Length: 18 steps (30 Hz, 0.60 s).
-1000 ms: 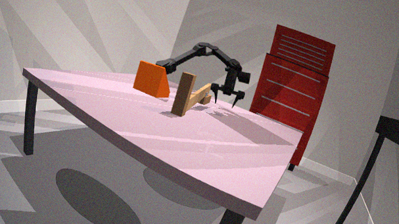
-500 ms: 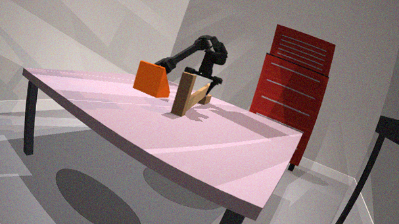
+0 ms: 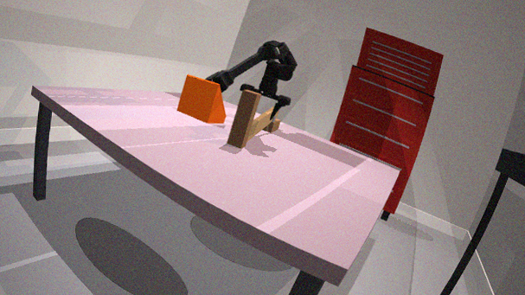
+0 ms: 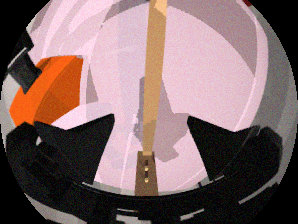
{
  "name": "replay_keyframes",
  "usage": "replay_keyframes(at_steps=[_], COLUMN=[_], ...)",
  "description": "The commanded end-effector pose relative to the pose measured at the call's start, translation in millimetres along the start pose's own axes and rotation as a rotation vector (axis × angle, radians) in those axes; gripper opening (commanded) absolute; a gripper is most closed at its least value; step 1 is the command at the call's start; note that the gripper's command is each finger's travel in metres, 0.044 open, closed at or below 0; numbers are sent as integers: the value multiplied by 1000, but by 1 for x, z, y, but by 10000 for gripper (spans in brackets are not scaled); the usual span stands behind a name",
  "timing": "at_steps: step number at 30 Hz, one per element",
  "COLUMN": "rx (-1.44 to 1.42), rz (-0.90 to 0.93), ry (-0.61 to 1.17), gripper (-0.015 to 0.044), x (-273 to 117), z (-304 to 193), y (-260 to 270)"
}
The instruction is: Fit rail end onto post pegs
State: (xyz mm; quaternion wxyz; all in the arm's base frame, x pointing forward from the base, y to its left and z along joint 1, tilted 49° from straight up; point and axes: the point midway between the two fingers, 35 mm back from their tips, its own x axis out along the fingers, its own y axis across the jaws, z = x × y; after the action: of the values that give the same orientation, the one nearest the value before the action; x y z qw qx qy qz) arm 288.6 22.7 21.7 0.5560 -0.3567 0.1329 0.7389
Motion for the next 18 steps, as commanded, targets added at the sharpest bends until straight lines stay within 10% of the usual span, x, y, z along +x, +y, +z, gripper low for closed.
replay_keyframes(at_steps=[1, 18], rx=[8, 7], rz=[0, -1], ry=[-6, -6], gripper=[440, 440], x=[8, 35], z=[0, 0], y=[0, 0])
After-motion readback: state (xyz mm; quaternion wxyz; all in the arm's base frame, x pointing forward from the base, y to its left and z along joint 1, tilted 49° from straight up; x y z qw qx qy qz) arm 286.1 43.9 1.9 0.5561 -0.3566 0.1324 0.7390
